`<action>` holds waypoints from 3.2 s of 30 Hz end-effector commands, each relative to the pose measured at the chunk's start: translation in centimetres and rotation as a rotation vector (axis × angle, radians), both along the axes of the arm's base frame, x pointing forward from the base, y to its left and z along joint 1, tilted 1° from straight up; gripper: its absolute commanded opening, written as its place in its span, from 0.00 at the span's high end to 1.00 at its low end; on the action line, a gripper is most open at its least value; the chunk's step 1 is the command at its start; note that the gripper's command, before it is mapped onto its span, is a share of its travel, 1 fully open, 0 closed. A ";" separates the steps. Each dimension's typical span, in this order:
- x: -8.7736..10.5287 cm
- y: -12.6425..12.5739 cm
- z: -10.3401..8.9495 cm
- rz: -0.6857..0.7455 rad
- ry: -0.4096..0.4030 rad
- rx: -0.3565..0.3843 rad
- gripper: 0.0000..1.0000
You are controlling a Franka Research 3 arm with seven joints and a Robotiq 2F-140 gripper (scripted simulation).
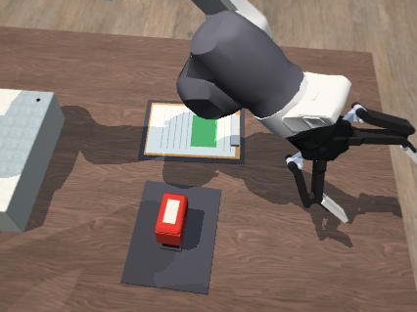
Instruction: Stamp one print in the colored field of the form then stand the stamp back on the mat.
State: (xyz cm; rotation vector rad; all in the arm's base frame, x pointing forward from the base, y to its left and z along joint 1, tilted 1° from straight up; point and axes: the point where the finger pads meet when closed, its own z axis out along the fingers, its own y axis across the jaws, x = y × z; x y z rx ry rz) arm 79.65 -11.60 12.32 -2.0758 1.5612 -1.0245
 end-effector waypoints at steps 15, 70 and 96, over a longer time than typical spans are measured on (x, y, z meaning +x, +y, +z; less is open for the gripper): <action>-3.9 -0.7 -1.5 -0.036 0.134 0.012 0.00; -33.4 -0.8 -5.7 -0.348 0.784 0.310 0.00; -34.5 -0.4 -5.9 -0.348 0.784 0.310 0.00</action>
